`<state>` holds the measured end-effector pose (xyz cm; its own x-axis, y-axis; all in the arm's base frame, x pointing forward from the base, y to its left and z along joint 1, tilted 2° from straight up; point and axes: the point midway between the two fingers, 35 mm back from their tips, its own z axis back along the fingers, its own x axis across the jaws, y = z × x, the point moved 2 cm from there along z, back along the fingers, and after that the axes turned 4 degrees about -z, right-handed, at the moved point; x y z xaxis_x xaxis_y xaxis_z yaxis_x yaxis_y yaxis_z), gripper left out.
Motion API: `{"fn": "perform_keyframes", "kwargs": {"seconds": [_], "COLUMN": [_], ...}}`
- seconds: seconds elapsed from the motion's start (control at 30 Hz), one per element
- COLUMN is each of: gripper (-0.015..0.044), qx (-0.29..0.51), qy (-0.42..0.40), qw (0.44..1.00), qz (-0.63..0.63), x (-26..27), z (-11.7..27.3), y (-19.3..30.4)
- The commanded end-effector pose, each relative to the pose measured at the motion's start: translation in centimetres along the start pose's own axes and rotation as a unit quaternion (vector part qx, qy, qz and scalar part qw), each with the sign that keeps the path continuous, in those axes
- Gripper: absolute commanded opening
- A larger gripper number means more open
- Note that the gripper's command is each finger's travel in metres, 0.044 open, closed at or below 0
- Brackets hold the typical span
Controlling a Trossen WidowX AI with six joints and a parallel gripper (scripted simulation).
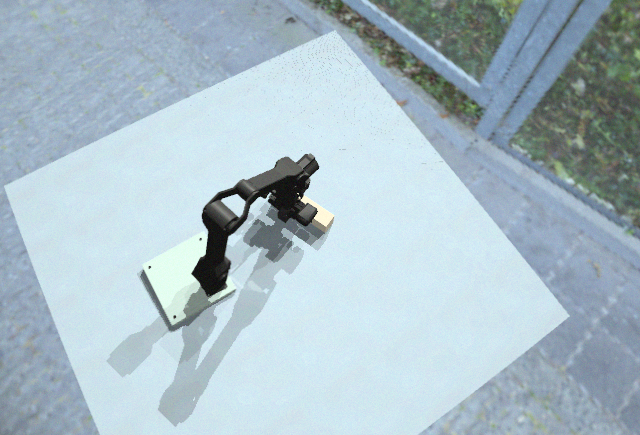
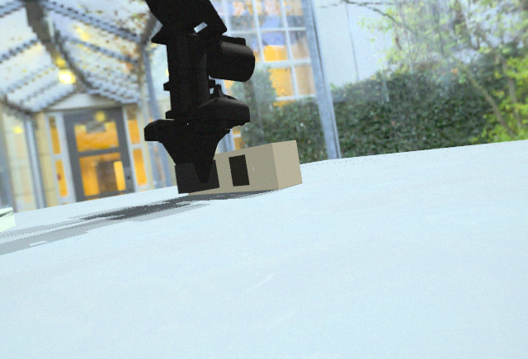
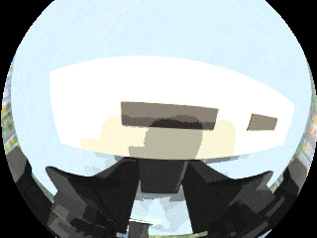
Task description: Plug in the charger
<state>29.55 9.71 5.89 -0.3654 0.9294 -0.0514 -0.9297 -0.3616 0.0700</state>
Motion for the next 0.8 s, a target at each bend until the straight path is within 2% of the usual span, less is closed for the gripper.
{"fn": "perform_keyframes", "kwargs": {"seconds": [0.0,0.77], "gripper": [0.0,0.0], "qx": [-0.014,-0.014], "qy": [-0.001,-0.001], "qw": [1.0,1.0], "qz": [0.0,0.0], "x": [0.03,0.01], "z": [0.08,-0.03], "y": [-1.04,-0.77]}}
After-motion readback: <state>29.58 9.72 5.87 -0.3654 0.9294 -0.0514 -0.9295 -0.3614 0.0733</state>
